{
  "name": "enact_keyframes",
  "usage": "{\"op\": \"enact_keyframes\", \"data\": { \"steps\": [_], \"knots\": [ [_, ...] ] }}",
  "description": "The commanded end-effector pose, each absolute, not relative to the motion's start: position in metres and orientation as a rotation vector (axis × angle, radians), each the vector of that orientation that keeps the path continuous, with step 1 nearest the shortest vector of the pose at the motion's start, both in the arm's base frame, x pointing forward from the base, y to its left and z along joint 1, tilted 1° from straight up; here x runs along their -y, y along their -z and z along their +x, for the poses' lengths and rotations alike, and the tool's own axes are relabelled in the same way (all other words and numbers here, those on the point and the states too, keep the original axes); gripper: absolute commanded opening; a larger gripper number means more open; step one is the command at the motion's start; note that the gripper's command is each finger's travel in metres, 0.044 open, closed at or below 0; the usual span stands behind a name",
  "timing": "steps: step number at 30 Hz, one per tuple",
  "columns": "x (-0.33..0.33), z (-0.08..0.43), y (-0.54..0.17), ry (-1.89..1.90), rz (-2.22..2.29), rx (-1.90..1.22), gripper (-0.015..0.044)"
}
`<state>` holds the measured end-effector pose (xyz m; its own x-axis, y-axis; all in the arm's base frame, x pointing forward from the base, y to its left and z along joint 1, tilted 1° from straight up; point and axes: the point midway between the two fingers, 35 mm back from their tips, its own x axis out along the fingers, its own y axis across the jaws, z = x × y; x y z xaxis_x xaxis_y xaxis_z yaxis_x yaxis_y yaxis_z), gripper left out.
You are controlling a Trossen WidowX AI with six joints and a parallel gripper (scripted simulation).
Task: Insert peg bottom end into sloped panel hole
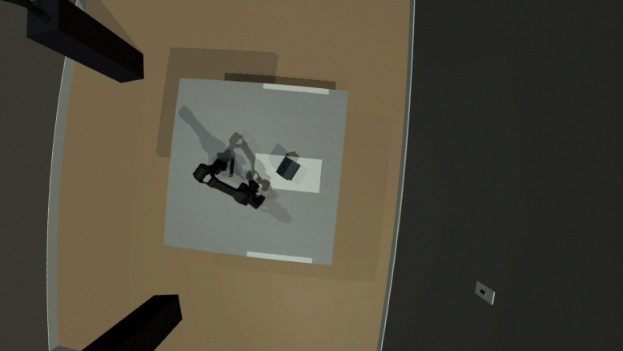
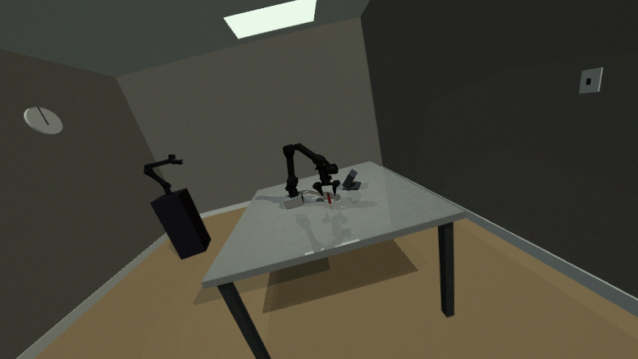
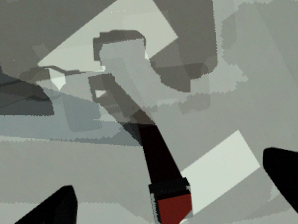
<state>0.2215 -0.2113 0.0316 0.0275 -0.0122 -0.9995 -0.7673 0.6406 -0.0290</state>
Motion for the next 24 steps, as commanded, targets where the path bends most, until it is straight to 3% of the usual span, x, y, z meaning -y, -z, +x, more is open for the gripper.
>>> {"op": "enact_keyframes", "data": {
  "steps": [1, 13, 24],
  "knots": [
    [0.21, 0.219, -0.022, -0.675, -0.699, -1.448, 0.044],
    [0.21, 0.218, -0.01, -0.676, -0.699, -1.448, 0.044],
    [0.21, 0.22, -0.014, -0.666, -0.697, -1.442, 0.0151]
  ]
}}
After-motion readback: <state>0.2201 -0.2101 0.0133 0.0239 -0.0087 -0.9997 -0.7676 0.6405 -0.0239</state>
